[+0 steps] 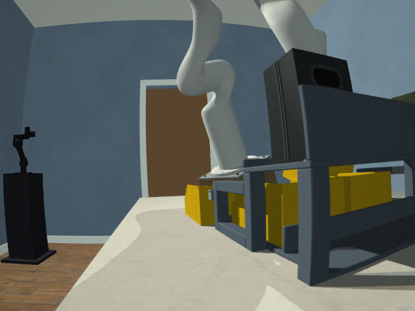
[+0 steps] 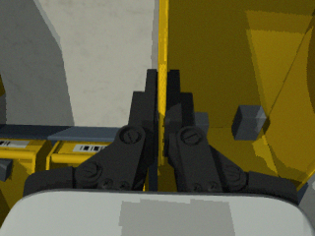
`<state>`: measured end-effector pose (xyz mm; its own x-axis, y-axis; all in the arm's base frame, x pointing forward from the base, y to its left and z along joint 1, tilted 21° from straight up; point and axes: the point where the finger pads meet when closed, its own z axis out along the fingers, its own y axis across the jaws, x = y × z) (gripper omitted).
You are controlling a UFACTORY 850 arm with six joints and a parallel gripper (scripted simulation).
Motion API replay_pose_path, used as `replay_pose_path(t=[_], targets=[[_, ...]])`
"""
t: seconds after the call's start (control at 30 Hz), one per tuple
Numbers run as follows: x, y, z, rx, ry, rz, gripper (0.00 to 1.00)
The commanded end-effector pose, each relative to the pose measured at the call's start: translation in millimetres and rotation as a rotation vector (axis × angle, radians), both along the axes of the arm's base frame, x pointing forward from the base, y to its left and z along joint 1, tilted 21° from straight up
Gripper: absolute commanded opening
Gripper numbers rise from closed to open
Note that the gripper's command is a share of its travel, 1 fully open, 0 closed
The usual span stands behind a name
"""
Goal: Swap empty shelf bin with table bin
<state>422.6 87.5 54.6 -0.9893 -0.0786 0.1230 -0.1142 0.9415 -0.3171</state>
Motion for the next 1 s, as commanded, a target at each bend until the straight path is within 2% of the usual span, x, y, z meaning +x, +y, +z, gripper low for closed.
replay_pose_path(t=[0.0, 0.97], targets=[[0.7, 0.4, 0.5, 0.001, -0.001, 0.0, 0.0], [6.6, 1.4, 1.4, 0.001, -0.001, 0.0, 0.0]])
